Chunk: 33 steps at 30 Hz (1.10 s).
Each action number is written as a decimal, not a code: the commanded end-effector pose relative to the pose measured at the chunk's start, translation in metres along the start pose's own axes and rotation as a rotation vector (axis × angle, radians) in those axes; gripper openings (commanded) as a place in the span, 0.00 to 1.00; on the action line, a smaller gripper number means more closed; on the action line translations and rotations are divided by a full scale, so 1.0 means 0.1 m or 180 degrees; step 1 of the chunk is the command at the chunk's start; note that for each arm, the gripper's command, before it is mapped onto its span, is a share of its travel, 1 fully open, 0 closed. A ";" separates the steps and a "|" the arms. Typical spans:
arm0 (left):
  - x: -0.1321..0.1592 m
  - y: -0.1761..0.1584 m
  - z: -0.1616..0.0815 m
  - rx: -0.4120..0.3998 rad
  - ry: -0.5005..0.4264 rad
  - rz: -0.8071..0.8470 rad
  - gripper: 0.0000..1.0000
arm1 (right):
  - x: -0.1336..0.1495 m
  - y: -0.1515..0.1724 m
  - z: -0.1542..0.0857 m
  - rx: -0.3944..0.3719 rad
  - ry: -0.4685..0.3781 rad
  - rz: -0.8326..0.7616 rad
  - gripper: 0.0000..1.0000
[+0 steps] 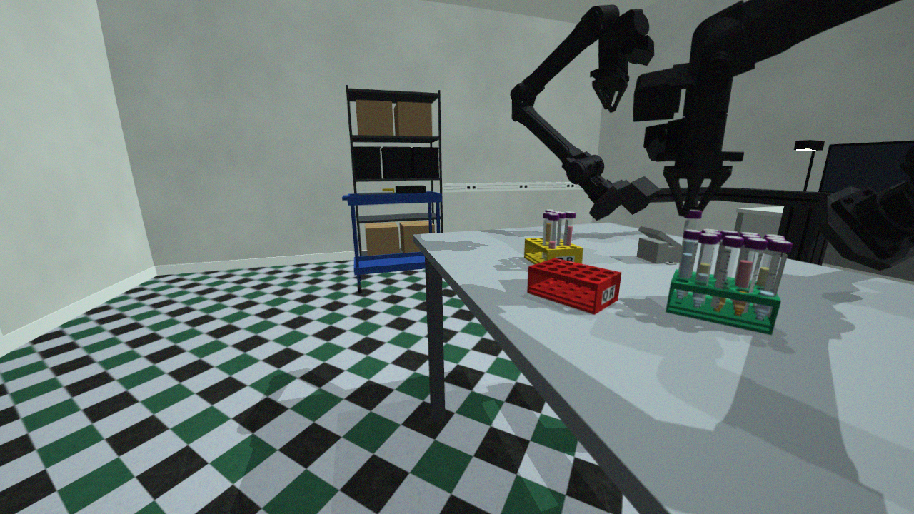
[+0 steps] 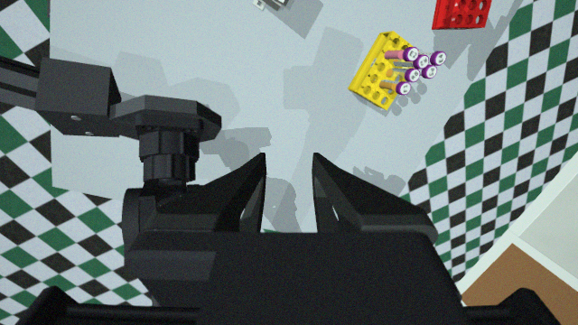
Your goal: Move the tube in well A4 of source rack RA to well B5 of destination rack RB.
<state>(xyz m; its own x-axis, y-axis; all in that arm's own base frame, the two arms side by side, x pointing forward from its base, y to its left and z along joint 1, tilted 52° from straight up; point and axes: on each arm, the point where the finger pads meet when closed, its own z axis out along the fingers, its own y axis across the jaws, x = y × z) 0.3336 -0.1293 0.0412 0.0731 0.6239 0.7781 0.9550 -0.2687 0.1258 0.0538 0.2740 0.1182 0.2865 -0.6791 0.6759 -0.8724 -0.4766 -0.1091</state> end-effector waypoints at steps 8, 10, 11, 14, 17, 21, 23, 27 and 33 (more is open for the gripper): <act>-0.01 0.15 -0.31 -0.0133 -0.0078 -0.0104 0.00 | -0.05 -0.06 -0.11 0.0030 -0.0093 0.0036 0.30; -0.01 0.15 -0.33 -0.0133 -0.0079 -0.0105 0.00 | -0.05 -0.06 -0.11 0.0030 -0.0093 0.0036 0.30; -0.01 0.15 -0.34 -0.0133 -0.0079 -0.0105 0.00 | -0.05 -0.06 -0.11 0.0030 -0.0093 0.0036 0.30; -0.01 0.15 -0.38 -0.0133 -0.0080 -0.0105 0.00 | -0.05 -0.06 -0.11 0.0030 -0.0093 0.0036 0.30; -0.01 0.15 -0.41 -0.0133 -0.0082 -0.0105 0.00 | -0.05 -0.06 -0.11 0.0030 -0.0093 0.0036 0.30; 0.00 0.15 -0.43 -0.0132 -0.0083 -0.0105 0.00 | -0.05 -0.06 -0.11 0.0030 -0.0093 0.0036 0.30; -0.01 0.15 -0.44 -0.0130 -0.0080 -0.0102 0.00 | -0.05 -0.06 -0.11 0.0030 -0.0093 0.0036 0.30; -0.01 0.15 -0.48 -0.0128 -0.0080 -0.0099 0.00 | -0.05 -0.06 -0.11 0.0030 -0.0093 0.0036 0.30; -0.01 0.14 -0.56 -0.0132 -0.0086 -0.0106 0.00 | -0.05 -0.06 -0.11 0.0030 -0.0093 0.0036 0.30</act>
<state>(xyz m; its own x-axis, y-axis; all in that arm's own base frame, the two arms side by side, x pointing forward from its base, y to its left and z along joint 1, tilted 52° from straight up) 0.3252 -0.1521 0.0594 0.0721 0.6244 0.7778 0.9550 -0.2681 0.1267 0.0538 0.2740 0.1182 0.2865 -0.6791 0.6759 -0.8724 -0.4766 -0.1091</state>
